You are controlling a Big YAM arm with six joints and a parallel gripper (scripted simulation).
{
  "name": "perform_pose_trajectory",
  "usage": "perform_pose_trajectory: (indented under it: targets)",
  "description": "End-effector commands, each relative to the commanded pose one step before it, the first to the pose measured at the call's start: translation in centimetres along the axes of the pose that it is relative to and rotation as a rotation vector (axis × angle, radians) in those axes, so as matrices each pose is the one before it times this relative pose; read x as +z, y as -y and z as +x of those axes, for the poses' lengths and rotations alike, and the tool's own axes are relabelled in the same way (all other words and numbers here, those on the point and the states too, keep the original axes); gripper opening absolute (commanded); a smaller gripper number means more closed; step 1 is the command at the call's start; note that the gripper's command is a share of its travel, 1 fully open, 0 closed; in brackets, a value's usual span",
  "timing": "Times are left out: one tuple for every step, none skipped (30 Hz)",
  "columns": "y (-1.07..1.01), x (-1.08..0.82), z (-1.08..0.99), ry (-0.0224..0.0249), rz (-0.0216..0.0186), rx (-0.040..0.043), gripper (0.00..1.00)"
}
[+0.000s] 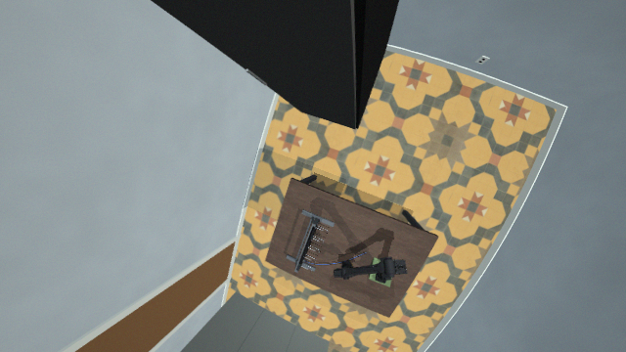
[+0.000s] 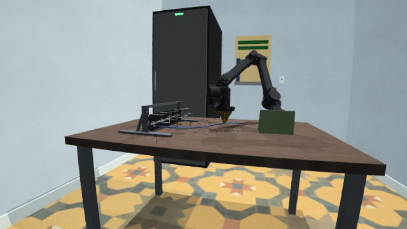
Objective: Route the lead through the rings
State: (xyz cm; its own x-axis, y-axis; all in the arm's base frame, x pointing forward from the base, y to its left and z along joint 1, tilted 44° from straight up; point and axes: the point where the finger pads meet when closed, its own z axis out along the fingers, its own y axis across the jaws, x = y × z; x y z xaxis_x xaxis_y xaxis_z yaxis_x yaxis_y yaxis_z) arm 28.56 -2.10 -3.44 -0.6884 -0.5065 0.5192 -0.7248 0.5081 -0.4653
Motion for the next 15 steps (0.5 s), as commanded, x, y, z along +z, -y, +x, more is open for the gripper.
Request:
perform_pose_trajectory:
  targets:
    - [1.466,-2.185,-1.900,0.05741,0.02499,0.03830,0.00]
    - [0.013,-0.015,-0.034,0.00123,0.00049,0.00112,0.00]
    - [-0.001,-0.011,0.005,-0.00021,-0.00005,-0.00018,0.00]
    - [-0.004,-0.007,0.011,-0.00043,-0.00015,-0.00039,0.00]
    - [0.004,-0.004,-0.014,0.00052,0.00016,0.00046,0.00]
    - [-0.003,0.040,-0.004,-0.00047,-0.00038,0.00053,0.00]
    - [-0.005,0.034,0.009,-0.00084,-0.00048,0.00010,0.00]
    - [0.022,0.006,0.028,-0.00096,-0.00049,-0.00027,0.00]
    - [0.171,0.026,0.115,-0.00354,-0.00226,-0.00608,0.00]
    - [0.399,0.168,0.143,-0.00612,-0.00488,-0.01149,0.00]
    - [0.000,0.000,0.000,0.00000,0.00000,0.00000,0.00]
    - [0.000,0.000,0.000,0.00000,0.00000,0.00000,0.00]
    - [0.604,0.139,0.144,-0.00713,-0.00522,0.00129,0.00]
    - [0.611,-0.246,-0.139,-0.00059,0.00219,-0.01357,0.00]
    - [0.812,-0.340,-0.176,0.00008,0.00062,-0.01875,0.00]
